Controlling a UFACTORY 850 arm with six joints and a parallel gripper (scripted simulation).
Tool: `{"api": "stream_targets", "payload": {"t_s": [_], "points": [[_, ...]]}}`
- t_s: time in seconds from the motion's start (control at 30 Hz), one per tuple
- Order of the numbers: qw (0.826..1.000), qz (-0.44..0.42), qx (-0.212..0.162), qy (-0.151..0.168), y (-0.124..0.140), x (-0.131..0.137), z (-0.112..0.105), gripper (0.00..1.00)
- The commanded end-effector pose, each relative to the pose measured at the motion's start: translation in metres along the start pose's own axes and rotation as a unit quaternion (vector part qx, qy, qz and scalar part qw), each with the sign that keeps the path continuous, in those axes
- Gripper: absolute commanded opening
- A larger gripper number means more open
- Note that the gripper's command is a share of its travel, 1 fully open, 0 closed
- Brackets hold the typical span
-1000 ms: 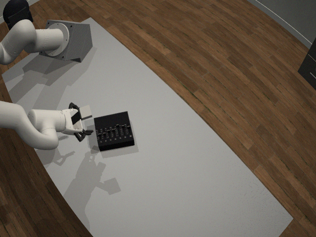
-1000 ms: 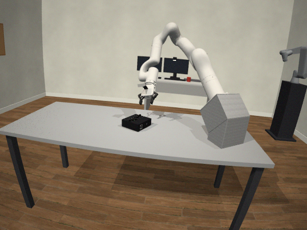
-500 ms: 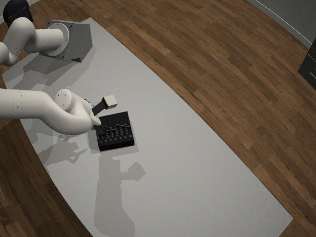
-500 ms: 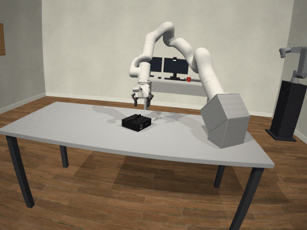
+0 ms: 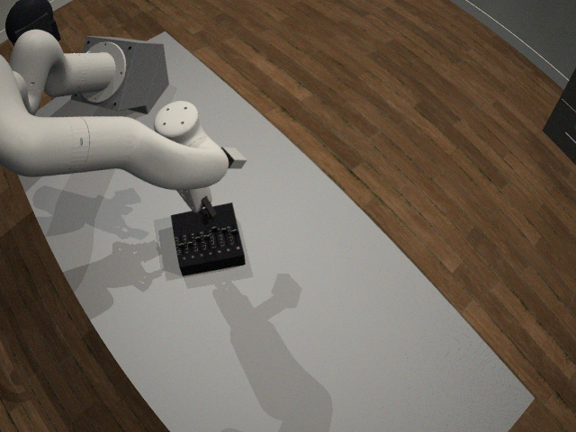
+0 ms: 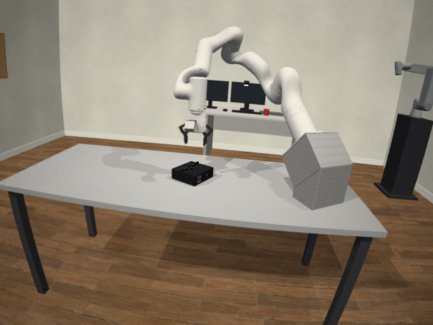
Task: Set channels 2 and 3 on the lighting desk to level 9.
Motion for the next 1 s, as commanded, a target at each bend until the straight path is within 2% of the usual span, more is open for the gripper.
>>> {"api": "stream_targets", "payload": {"t_s": [0.0,0.67,0.8,0.97], "points": [[1.000,-0.007,-0.020,0.000,-0.007,0.002,-0.004,1.00],[1.000,-0.019,-0.023,-0.001,-0.008,0.004,-0.004,1.00],[0.998,-0.058,-0.020,-0.012,-0.005,0.012,0.000,1.00],[0.987,-0.155,-0.008,-0.036,0.002,0.031,0.012,1.00]]}}
Point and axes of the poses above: the point where the finger pads meet when closed, its own z axis out along the fingers, its own x axis across the jaws, y = z × x, the point moved 10 cm from there along -z, back along the fingers, and after that the axes turned 3 degrees about -z, right-handed, at the moved point
